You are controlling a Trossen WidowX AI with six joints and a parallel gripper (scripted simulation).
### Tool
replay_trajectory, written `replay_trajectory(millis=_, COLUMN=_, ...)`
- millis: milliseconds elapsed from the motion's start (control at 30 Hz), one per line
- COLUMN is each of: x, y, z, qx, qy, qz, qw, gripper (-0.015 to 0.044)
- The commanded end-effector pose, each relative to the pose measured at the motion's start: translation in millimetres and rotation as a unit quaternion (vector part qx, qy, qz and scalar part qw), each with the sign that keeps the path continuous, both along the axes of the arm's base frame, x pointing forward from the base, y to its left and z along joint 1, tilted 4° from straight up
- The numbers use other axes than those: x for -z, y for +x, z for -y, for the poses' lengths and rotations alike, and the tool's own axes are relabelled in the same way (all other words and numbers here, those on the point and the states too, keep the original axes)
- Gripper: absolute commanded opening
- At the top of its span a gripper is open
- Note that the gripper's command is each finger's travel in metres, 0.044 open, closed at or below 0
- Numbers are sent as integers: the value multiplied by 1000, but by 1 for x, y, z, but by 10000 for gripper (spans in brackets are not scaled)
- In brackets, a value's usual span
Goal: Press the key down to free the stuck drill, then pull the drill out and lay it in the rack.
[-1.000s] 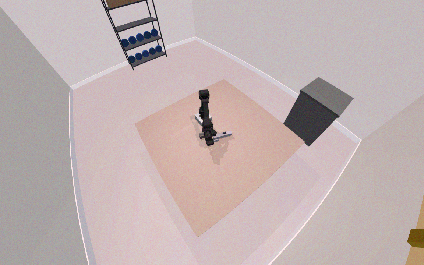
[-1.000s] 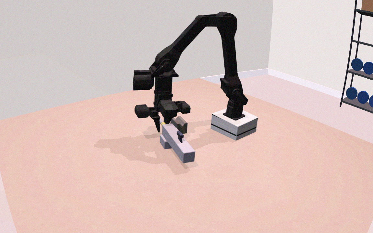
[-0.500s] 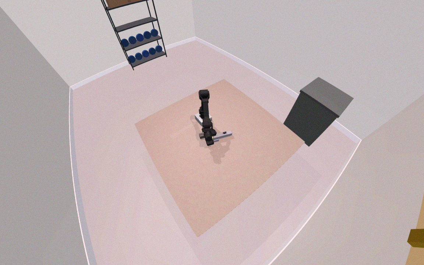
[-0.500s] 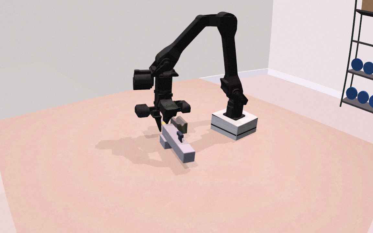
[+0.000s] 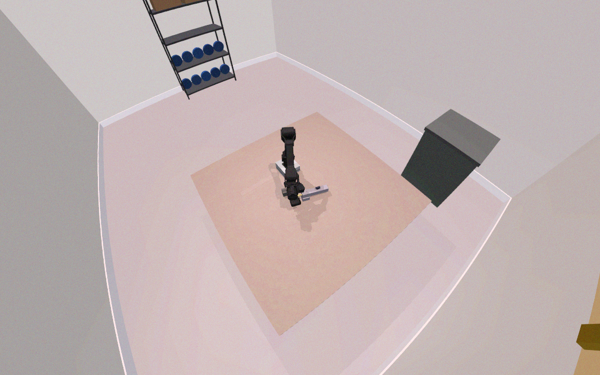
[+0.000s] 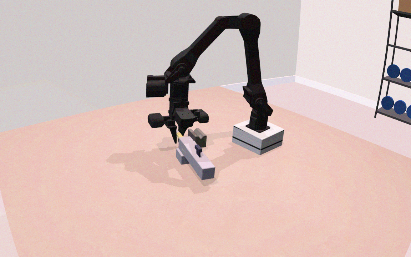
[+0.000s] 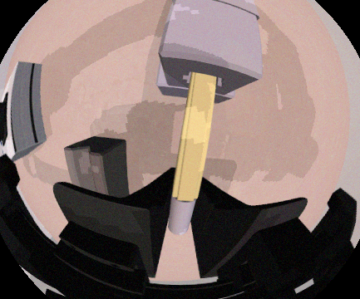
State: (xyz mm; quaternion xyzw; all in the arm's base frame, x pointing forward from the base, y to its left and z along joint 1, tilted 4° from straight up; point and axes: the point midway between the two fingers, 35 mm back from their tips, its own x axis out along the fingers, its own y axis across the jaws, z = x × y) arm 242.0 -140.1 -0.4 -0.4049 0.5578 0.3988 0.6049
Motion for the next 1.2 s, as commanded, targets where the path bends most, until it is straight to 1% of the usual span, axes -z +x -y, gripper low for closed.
replay_trajectory(millis=0, x=0, y=-2, z=6, qx=-2, qy=2, qz=1, qw=1000, gripper=0)
replay_trajectory(millis=1167, x=-2, y=-19, z=55, qx=-2, qy=0, qz=0, qw=1000, gripper=0)
